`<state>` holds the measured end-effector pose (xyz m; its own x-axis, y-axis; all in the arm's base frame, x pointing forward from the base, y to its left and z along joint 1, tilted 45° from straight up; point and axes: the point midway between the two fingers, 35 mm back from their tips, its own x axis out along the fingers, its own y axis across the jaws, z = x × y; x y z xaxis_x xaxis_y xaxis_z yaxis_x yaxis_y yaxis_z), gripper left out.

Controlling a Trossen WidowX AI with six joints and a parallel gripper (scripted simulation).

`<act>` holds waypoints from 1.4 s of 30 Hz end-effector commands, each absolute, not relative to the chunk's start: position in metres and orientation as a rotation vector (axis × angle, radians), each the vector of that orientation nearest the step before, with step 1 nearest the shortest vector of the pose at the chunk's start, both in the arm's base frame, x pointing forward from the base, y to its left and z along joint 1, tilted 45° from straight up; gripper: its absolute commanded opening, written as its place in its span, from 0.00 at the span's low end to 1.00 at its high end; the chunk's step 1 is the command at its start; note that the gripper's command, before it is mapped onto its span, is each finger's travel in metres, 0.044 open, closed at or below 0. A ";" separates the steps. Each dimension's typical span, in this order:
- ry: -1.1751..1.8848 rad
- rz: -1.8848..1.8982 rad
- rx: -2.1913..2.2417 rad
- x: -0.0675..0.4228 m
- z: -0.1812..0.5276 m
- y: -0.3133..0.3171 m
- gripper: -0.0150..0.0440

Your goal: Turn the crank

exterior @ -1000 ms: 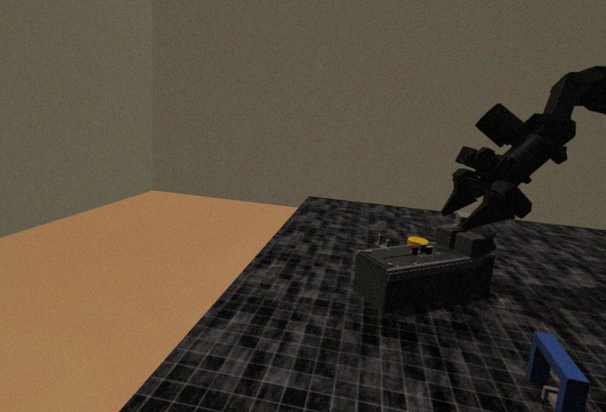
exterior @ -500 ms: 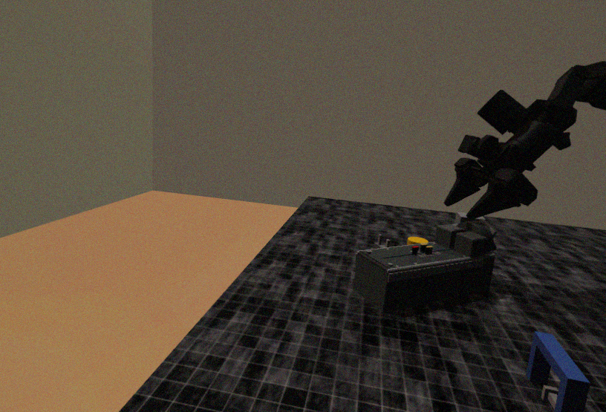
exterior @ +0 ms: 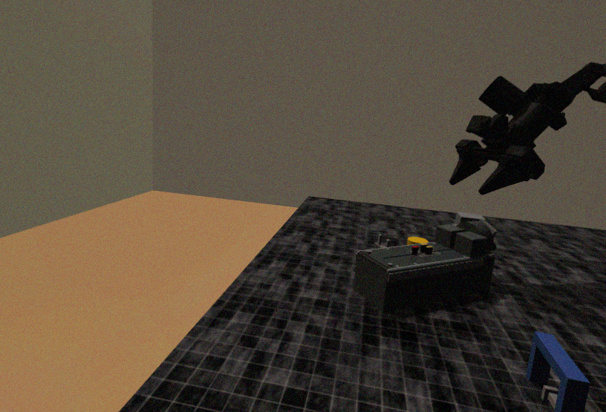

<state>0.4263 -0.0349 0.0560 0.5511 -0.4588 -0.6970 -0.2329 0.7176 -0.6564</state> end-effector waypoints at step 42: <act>1.046 0.130 -0.882 0.348 0.023 -0.138 1.00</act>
<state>0.3486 -0.1346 0.0262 0.5263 -0.3023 -0.7947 -0.4814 0.6645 -0.5716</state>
